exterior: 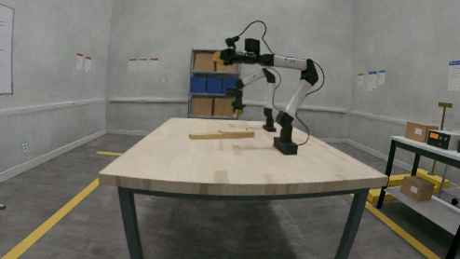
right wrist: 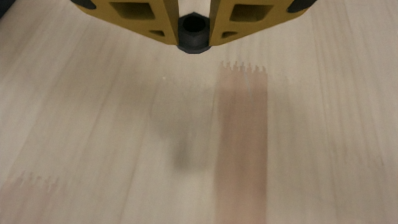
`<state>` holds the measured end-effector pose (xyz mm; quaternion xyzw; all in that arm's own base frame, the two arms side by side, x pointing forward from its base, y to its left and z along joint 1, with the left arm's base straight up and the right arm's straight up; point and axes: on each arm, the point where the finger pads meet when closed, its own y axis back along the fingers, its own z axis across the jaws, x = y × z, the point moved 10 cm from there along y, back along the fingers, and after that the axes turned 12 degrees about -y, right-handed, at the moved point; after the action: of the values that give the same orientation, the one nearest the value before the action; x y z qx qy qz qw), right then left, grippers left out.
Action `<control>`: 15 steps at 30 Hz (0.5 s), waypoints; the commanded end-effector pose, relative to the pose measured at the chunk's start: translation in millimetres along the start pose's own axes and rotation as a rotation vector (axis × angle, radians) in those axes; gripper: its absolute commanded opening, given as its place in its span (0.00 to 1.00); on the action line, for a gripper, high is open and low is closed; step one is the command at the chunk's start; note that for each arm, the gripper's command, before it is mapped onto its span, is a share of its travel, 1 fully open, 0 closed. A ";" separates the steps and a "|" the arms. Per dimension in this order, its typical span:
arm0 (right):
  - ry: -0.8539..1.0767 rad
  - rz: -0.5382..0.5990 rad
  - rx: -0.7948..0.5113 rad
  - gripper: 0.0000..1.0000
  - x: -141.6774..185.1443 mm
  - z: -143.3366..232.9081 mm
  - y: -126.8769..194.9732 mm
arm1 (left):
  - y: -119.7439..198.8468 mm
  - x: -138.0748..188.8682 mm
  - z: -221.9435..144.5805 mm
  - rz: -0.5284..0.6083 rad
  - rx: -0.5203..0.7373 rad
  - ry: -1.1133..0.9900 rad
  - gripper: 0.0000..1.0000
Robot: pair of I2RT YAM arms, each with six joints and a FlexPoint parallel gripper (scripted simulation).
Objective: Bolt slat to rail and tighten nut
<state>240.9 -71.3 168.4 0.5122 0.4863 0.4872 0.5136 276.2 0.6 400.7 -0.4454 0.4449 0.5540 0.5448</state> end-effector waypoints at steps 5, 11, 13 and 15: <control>0.003 0.001 -0.001 0.14 1.7 -0.3 2.8 | 1.8 -4.7 0.4 -0.022 0.006 -0.001 1.00; 0.206 0.005 0.007 0.14 17.7 12.8 5.0 | 1.8 -4.7 0.4 -0.022 0.006 -0.001 1.00; 0.206 0.005 0.007 0.14 17.7 12.8 5.0 | 1.8 -4.7 0.4 -0.022 0.006 -0.001 1.00; 0.304 0.002 0.008 0.14 25.8 18.1 6.2 | 1.8 -4.7 0.4 -0.022 0.006 -0.001 1.00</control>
<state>253.1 -51.4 171.9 0.4635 0.5315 0.5343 0.4660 276.2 0.6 400.7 -0.4454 0.4449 0.5540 0.5448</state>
